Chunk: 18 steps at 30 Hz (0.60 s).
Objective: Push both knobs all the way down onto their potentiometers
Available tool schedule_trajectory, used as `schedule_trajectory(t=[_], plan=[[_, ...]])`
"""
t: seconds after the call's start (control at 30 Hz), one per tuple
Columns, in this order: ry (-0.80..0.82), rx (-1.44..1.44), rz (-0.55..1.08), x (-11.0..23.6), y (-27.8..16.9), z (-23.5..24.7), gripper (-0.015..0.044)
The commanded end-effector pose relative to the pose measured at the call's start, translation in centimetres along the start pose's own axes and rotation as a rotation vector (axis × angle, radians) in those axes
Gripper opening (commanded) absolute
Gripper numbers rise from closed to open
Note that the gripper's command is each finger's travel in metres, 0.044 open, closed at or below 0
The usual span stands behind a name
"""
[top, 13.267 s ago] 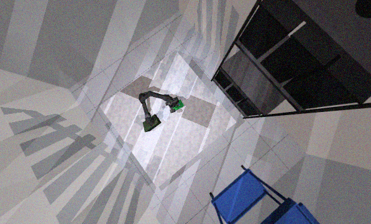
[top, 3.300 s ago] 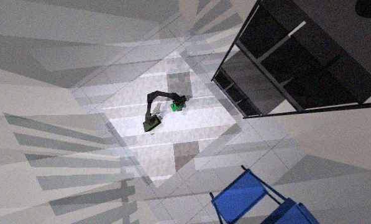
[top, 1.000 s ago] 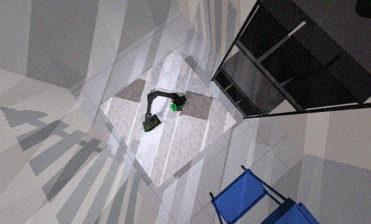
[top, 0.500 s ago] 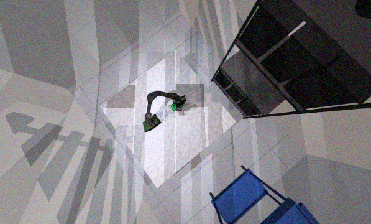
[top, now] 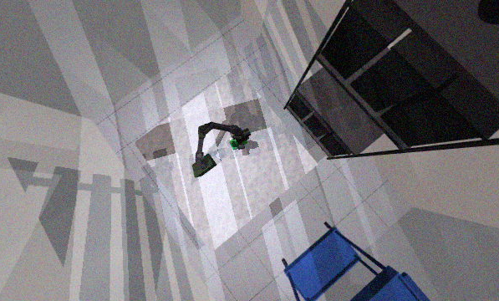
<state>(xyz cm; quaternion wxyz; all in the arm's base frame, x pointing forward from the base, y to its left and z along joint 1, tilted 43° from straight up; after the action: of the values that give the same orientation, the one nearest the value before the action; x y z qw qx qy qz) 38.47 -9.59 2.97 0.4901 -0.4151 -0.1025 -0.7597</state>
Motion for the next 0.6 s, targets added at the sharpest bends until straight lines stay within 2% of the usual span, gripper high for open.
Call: schedule_trajectory(t=[0.0, 0.57], plan=[[0.001, 0.006, 0.005, -0.53, 0.03, 0.15, 0.0], [0.001, 0.006, 0.005, 0.07, 0.05, 0.15, 0.0]])
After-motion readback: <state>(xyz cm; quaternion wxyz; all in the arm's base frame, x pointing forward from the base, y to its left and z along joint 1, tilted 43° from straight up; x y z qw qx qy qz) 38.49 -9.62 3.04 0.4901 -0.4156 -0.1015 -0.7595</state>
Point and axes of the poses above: the point midway between the two fingers, 35 mm back from their tips, its own x axis back along the fingers, its own z axis across the jaws, y = z × x, the point moved 5 cm from there along x, back along the fingers, and after that the axes turned 1 degree about -x, right-handed, at the moved point
